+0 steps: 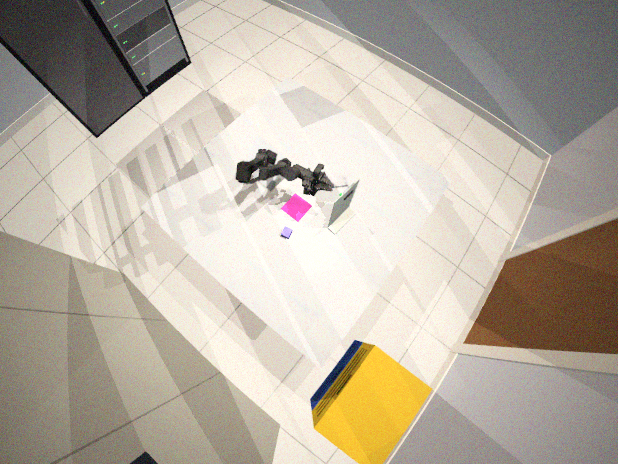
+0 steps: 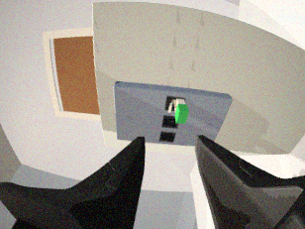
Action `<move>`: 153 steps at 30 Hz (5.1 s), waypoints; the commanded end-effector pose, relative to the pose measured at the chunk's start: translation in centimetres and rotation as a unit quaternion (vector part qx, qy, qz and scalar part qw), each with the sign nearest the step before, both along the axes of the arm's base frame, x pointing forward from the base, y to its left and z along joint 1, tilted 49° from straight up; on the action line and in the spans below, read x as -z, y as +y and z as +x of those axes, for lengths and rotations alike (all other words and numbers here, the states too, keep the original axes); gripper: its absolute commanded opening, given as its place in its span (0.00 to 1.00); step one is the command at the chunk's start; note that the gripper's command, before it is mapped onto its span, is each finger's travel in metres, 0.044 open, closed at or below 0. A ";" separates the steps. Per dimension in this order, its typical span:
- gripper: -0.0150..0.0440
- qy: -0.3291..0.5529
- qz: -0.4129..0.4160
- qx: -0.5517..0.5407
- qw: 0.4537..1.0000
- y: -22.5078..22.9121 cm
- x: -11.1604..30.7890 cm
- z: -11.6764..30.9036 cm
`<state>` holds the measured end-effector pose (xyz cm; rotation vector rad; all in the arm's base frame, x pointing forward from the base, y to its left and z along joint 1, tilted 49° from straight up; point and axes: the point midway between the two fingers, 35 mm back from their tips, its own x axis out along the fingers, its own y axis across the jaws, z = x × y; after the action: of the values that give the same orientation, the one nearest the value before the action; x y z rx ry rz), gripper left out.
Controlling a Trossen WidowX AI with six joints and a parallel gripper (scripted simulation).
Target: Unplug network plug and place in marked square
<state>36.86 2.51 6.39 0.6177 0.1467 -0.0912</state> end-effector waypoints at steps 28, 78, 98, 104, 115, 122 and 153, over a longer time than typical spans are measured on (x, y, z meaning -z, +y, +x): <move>0.52 -0.003 0.045 0.010 0.999 -0.8 1.4 2.7; 0.25 -0.010 0.059 0.010 0.998 -1.3 1.2 4.6; 0.25 -0.010 0.059 0.010 0.998 -1.0 1.3 3.4; 0.25 -0.010 0.059 0.010 0.998 -1.0 1.3 3.0; 0.25 -0.009 0.059 0.010 0.998 -0.8 1.4 2.3; 0.25 -0.009 0.059 0.010 0.998 -0.7 1.4 1.9; 0.25 0.003 0.059 0.012 0.998 -0.1 1.6 0.0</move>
<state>37.17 2.37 4.77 0.7318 0.1521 -0.1035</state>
